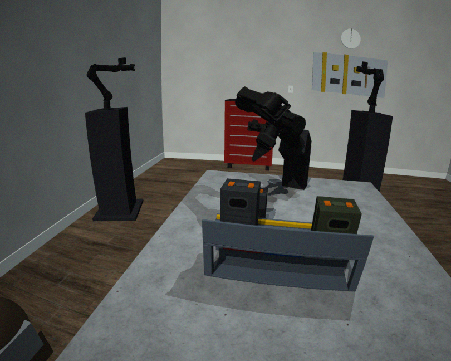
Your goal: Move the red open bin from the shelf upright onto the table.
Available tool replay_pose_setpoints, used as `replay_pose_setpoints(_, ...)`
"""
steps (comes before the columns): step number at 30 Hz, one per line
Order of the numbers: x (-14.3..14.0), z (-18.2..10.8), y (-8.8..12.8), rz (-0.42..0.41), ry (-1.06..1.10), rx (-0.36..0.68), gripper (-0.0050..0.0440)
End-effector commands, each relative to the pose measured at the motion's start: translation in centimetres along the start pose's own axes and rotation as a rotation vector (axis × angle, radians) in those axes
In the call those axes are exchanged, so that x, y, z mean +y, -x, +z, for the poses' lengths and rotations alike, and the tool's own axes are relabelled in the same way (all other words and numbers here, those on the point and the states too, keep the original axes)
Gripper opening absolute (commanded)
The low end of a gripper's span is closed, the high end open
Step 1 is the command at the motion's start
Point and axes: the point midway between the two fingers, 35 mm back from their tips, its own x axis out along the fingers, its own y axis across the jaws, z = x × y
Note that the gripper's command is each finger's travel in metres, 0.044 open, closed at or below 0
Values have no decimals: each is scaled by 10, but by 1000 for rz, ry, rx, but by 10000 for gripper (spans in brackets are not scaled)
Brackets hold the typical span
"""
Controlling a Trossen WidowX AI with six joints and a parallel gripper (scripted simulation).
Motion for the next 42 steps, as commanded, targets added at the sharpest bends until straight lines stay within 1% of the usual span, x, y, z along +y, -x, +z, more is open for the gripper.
replay_pose_setpoints(1,2,5,-26,-62,-18,142,440)
replay_pose_setpoints(3,3,7,-43,-103,-29,237,440)
replay_pose_setpoints(15,3,7,-43,-103,-29,237,440)
replay_pose_setpoints(16,2,2,-8,-20,-25,47,440)
replay_pose_setpoints(20,3,7,-43,-103,-40,237,440)
replay_pose_setpoints(32,3,7,-43,-103,-40,237,440)
replay_pose_setpoints(33,2,2,-8,-20,-35,47,440)
replay_pose_setpoints(37,3,7,-43,-104,-46,238,440)
replay_pose_setpoints(42,3,7,-43,-104,-46,238,440)
